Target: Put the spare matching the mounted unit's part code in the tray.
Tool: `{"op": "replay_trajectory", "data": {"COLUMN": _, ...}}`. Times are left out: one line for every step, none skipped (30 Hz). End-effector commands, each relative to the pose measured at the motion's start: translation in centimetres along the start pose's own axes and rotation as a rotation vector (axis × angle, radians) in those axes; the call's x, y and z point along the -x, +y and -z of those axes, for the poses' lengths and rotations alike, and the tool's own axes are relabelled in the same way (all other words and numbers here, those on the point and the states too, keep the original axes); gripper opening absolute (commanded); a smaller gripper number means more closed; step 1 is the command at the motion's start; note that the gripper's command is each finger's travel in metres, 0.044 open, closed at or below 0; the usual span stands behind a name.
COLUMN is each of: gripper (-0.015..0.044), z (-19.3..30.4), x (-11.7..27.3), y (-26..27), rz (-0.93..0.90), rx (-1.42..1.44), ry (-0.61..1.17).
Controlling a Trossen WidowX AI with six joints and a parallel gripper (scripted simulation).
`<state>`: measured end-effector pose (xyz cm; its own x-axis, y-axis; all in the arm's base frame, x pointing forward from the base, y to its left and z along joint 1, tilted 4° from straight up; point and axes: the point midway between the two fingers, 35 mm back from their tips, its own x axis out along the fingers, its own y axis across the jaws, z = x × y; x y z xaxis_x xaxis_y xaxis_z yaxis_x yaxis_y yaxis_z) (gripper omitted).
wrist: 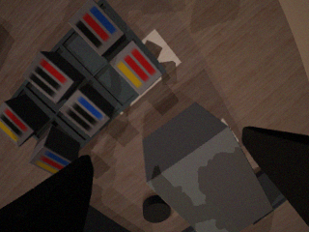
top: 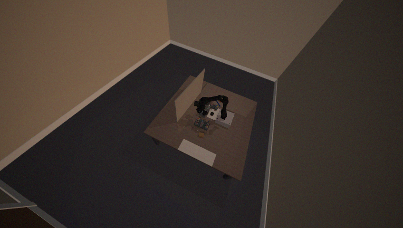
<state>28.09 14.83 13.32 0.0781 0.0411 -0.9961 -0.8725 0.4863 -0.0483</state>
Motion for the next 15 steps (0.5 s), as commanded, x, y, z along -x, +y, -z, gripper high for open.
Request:
{"op": "replay_trajectory", "data": {"gripper": 0.044, "z": -0.4, "x": -1.2, "y": 4.5, "rz": 0.007, "rx": 0.344, "ry": -0.003}}
{"op": "replay_trajectory", "data": {"gripper": 0.044, "z": -0.4, "x": -1.6, "y": 6.0, "rz": 0.006, "rx": 0.457, "ry": -0.004}}
{"op": "replay_trajectory", "data": {"gripper": 0.044, "z": -0.4, "x": -2.0, "y": 7.2, "rz": 0.006, "rx": 0.548, "ry": -0.005}}
{"op": "replay_trajectory", "data": {"gripper": 0.044, "z": -0.3, "x": -2.2, "y": 7.9, "rz": 0.005, "rx": 0.603, "ry": -0.005}}
{"op": "replay_trajectory", "data": {"gripper": 0.044, "z": -0.3, "x": -2.3, "y": 8.2, "rz": 0.005, "rx": 0.621, "ry": -0.005}}
{"op": "replay_trajectory", "data": {"gripper": 0.044, "z": -0.3, "x": -2.3, "y": 8.2, "rz": 0.005, "rx": 0.621, "ry": -0.005}}
{"op": "replay_trajectory", "data": {"gripper": 0.044, "z": -0.3, "x": -2.3, "y": 8.2, "rz": 0.005, "rx": 0.621, "ry": -0.005}}
{"op": "replay_trajectory", "data": {"gripper": 0.044, "z": -0.3, "x": -2.3, "y": 8.2, "rz": 0.005, "rx": 0.621, "ry": -0.005}}
{"op": "replay_trajectory", "data": {"gripper": 0.044, "z": -0.3, "x": -2.3, "y": 8.2, "rz": 0.005, "rx": 0.621, "ry": -0.005}}
{"op": "replay_trajectory", "data": {"gripper": 0.0414, "z": -0.3, "x": -2.5, "y": 8.2, "rz": 0.005, "rx": 0.621, "ry": -0.005}}
{"op": "replay_trajectory", "data": {"gripper": 0.0387, "z": -0.2, "x": -2.9, "y": 8.1, "rz": 0.005, "rx": 0.621, "ry": -0.005}}
{"op": "replay_trajectory", "data": {"gripper": 0.0361, "z": -0.2, "x": -3.4, "y": 8.1, "rz": 0.006, "rx": 0.621, "ry": -0.005}}
{"op": "replay_trajectory", "data": {"gripper": 0.0335, "z": 0.0, "x": -4.2, "y": 8.0, "rz": 0.006, "rx": 0.621, "ry": -0.005}}
{"op": "replay_trajectory", "data": {"gripper": 0.0309, "z": 0.1, "x": -5.0, "y": 7.9, "rz": 0.006, "rx": 0.621, "ry": -0.005}}
{"op": "replay_trajectory", "data": {"gripper": 0.03, "z": 0.2, "x": -5.7, "y": 7.9, "rz": 0.006, "rx": 0.621, "ry": -0.004}}
